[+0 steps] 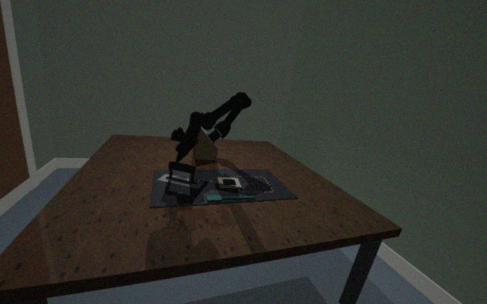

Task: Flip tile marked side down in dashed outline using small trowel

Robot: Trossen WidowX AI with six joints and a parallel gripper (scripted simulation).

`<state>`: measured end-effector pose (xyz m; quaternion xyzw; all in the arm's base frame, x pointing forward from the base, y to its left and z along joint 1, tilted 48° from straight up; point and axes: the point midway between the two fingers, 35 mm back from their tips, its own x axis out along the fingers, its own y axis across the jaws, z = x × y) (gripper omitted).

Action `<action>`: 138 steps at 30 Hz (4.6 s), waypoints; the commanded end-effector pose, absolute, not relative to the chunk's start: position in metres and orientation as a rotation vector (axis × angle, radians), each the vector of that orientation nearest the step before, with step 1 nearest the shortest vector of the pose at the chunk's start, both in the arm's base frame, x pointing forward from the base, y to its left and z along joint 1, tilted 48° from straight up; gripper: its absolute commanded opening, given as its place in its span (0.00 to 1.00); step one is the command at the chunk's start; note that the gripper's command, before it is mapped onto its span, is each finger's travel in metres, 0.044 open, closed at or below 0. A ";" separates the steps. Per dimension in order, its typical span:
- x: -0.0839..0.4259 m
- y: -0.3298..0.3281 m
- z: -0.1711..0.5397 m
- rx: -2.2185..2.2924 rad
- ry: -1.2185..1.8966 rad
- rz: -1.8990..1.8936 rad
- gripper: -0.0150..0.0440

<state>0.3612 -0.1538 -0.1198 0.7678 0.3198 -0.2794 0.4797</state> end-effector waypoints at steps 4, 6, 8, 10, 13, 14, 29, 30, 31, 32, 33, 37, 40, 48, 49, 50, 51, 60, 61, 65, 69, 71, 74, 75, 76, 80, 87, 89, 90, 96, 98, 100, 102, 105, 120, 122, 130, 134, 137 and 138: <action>0.354 -0.137 -0.113 2.096 0.688 -0.763 0.76; 0.352 -0.131 -0.112 2.156 0.667 -0.787 0.76; 0.349 -0.124 -0.111 2.216 0.646 -0.810 0.76; 0.346 -0.118 -0.110 2.277 0.624 -0.833 0.76; 0.341 -0.109 -0.108 2.369 0.591 -0.867 0.76; 0.340 -0.106 -0.107 2.393 0.582 -0.875 0.76; 0.348 -0.102 -0.115 2.409 0.579 -0.887 0.76; 0.349 -0.102 -0.116 2.409 0.580 -0.888 0.76; 0.350 -0.102 -0.117 2.409 0.580 -0.887 0.76; 0.351 -0.101 -0.118 2.408 0.580 -0.887 0.76; 0.353 -0.101 -0.119 2.408 0.580 -0.886 0.76; 0.357 -0.100 -0.123 2.407 0.581 -0.884 0.76; 0.361 -0.099 -0.126 2.407 0.581 -0.883 0.76; 0.370 -0.096 -0.135 2.408 0.580 -0.882 0.76; 0.371 -0.096 -0.136 2.408 0.580 -0.882 0.76; 0.372 -0.095 -0.137 2.408 0.580 -0.882 0.76; 0.373 -0.095 -0.138 2.409 0.579 -0.882 0.76; 0.382 -0.092 -0.147 2.413 0.575 -0.879 0.76; 0.382 -0.092 -0.147 2.413 0.575 -0.879 0.76; 0.382 -0.092 -0.147 2.413 0.575 -0.879 0.58; 0.382 -0.092 -0.147 2.413 0.575 -0.879 0.47; 0.382 -0.092 -0.147 2.413 0.575 -0.879 0.45; 0.382 -0.092 -0.147 2.413 0.575 -0.879 0.42; 0.382 -0.092 -0.147 2.413 0.575 -0.879 0.41; 0.382 -0.092 -0.147 2.413 0.575 -0.879 0.39; 0.382 -0.092 -0.147 2.413 0.575 -0.879 0.35; 0.382 -0.092 -0.147 2.413 0.575 -0.879 0.27; 0.382 -0.092 -0.146 2.413 0.575 -0.879 0.25; 0.382 -0.094 -0.145 2.413 0.575 -0.880 0.25; 0.382 -0.114 -0.127 2.410 0.576 -0.881 0.25; 0.382 -0.121 -0.121 2.410 0.576 -0.880 0.25; 0.381 -0.128 -0.114 2.410 0.576 -0.880 0.25; 0.380 -0.134 -0.108 2.410 0.576 -0.879 0.25; 0.380 -0.136 -0.106 2.410 0.576 -0.879 0.25; 0.383 -0.116 -0.091 2.346 0.639 -0.714 0.25; 0.383 -0.107 -0.084 2.315 0.664 -0.641 0.25; 0.382 -0.081 -0.064 2.220 0.725 -0.444 0.25; 0.382 -0.081 -0.064 2.220 0.725 -0.444 0.25; 0.382 -0.081 -0.064 2.220 0.725 -0.444 0.25; 0.382 -0.080 -0.064 2.220 0.725 -0.444 0.25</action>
